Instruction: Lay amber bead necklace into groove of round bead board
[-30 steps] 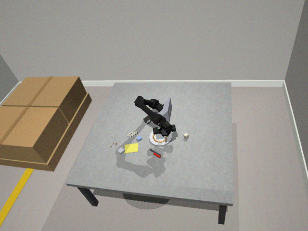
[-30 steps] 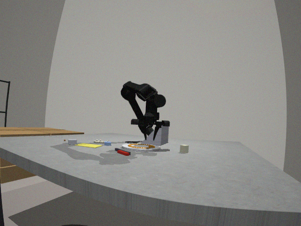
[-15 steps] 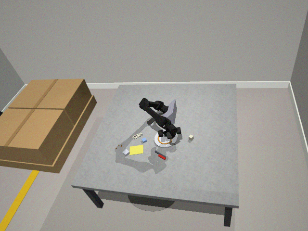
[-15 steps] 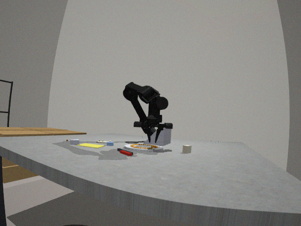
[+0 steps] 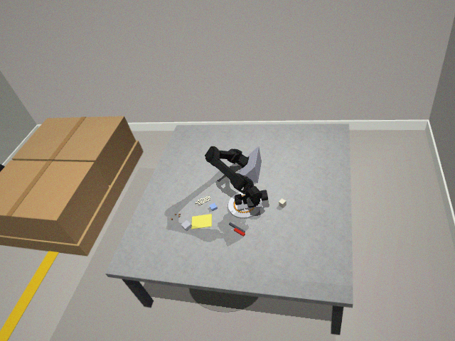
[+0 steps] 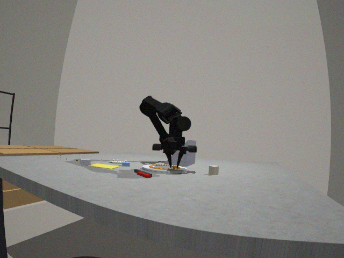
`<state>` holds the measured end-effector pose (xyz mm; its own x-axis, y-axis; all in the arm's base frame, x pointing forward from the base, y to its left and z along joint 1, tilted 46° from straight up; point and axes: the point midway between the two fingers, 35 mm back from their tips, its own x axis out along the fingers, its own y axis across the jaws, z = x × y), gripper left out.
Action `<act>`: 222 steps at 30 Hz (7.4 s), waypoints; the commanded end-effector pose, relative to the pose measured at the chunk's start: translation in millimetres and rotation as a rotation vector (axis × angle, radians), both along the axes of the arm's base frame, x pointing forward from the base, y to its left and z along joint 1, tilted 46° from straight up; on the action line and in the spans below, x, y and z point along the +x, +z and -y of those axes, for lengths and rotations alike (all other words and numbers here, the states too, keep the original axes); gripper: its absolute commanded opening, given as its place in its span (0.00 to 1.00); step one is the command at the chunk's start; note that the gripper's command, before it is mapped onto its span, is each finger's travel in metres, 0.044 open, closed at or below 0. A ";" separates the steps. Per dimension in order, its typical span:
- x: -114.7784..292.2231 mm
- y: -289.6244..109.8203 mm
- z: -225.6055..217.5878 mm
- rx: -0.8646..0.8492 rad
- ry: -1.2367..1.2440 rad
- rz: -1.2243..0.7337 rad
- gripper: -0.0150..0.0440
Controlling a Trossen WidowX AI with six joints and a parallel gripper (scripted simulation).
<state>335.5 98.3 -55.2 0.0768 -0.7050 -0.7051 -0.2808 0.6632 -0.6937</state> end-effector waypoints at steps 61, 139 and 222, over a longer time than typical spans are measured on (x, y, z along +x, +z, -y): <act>-2.3 -7.0 -4.4 -0.006 0.003 -0.003 0.25; -11.0 0.2 -3.7 -0.008 0.028 -0.026 0.46; -13.5 -8.7 -7.1 -0.007 0.027 -0.022 0.61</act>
